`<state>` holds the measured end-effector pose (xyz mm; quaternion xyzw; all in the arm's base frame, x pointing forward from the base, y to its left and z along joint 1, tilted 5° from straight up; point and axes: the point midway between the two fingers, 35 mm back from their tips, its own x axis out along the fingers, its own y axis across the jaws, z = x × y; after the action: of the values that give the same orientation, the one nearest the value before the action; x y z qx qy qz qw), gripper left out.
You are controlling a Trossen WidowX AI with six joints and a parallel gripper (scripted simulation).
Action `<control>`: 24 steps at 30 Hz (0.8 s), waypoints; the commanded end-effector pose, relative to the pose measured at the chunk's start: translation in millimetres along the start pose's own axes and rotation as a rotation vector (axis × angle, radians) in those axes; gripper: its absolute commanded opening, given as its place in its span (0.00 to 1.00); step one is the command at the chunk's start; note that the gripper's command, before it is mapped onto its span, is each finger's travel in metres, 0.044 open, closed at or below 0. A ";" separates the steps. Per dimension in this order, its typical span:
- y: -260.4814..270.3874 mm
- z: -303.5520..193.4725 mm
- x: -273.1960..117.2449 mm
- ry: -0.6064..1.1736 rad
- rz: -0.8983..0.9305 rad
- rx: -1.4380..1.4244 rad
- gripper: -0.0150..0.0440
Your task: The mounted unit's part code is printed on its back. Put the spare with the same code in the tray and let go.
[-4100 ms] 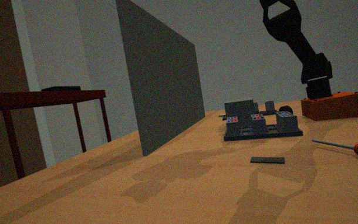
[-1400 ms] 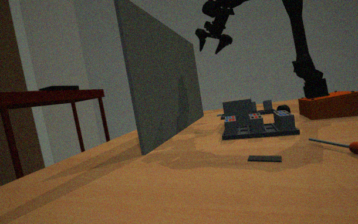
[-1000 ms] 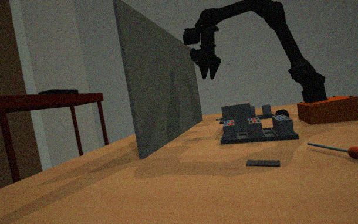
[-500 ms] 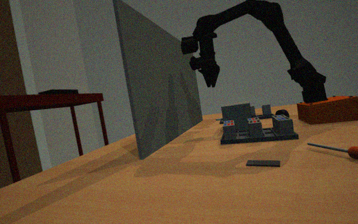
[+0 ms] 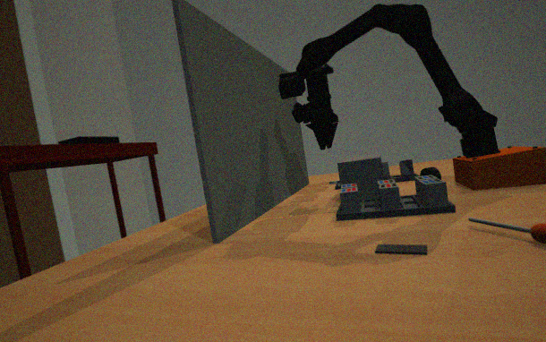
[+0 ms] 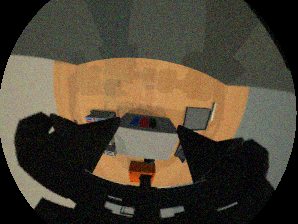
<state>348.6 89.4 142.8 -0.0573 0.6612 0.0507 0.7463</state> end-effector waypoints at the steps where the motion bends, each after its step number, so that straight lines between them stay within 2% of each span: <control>1: 0.6 -1.5 7.1 0.007 0.005 -0.005 1.00; 10: 0.6 -1.5 7.1 0.007 0.005 -0.005 1.00; 12: 11.1 -6.6 6.3 0.008 0.006 -0.086 1.00; 19: 101.8 -77.3 0.1 0.010 0.023 -0.934 1.00; 24: 137.7 -129.8 -1.9 0.004 0.030 -1.446 1.00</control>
<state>254.2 182.4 131.9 -0.3848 0.5675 0.3611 0.6320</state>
